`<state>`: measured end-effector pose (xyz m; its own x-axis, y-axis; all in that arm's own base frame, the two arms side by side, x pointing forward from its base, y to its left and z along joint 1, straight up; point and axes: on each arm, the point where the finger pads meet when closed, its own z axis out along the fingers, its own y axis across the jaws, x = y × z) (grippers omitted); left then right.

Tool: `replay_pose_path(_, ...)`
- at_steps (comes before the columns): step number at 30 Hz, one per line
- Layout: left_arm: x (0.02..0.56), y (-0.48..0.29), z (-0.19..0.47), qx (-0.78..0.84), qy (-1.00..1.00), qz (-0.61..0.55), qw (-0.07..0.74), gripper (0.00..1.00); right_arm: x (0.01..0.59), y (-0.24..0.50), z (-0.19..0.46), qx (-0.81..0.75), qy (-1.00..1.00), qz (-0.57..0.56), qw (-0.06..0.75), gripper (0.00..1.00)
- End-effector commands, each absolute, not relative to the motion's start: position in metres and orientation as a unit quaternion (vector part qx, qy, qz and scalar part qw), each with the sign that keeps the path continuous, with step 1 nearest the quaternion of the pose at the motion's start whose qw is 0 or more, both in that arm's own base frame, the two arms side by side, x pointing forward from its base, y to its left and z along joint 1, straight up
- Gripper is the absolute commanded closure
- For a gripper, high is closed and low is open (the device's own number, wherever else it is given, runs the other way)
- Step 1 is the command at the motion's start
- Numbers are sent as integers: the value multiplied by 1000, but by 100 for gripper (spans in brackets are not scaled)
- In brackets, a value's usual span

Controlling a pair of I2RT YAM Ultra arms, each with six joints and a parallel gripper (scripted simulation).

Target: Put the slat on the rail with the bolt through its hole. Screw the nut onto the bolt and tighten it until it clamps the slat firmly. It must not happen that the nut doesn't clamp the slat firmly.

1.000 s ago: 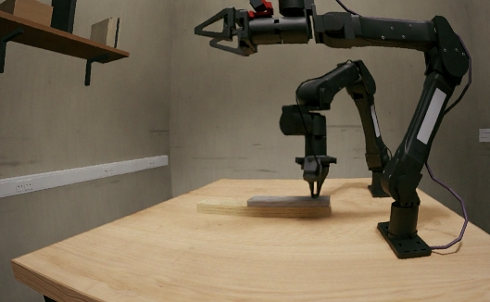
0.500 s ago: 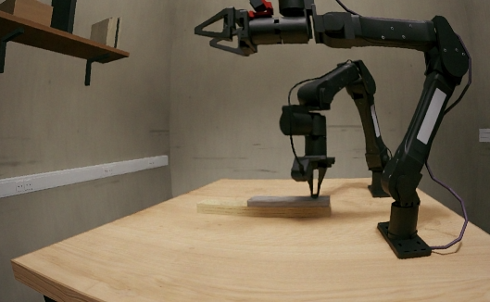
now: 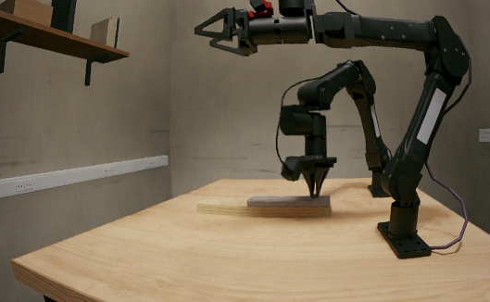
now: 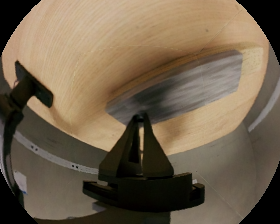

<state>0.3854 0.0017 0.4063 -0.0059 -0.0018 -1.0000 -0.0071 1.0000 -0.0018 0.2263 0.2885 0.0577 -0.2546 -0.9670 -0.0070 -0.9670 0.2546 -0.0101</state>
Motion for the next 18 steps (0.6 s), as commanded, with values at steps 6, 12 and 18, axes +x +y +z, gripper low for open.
replay_pose_path(6,381,1,412,0,703,0,711,0,220,291,50,-545,838,5,1,88)
replay_pose_path(12,381,1,412,0,703,0,711,0,220,291,50,-494,869,5,0,88)
replay_pose_path(18,381,1,412,0,703,0,711,0,220,291,50,-441,897,5,0,88)
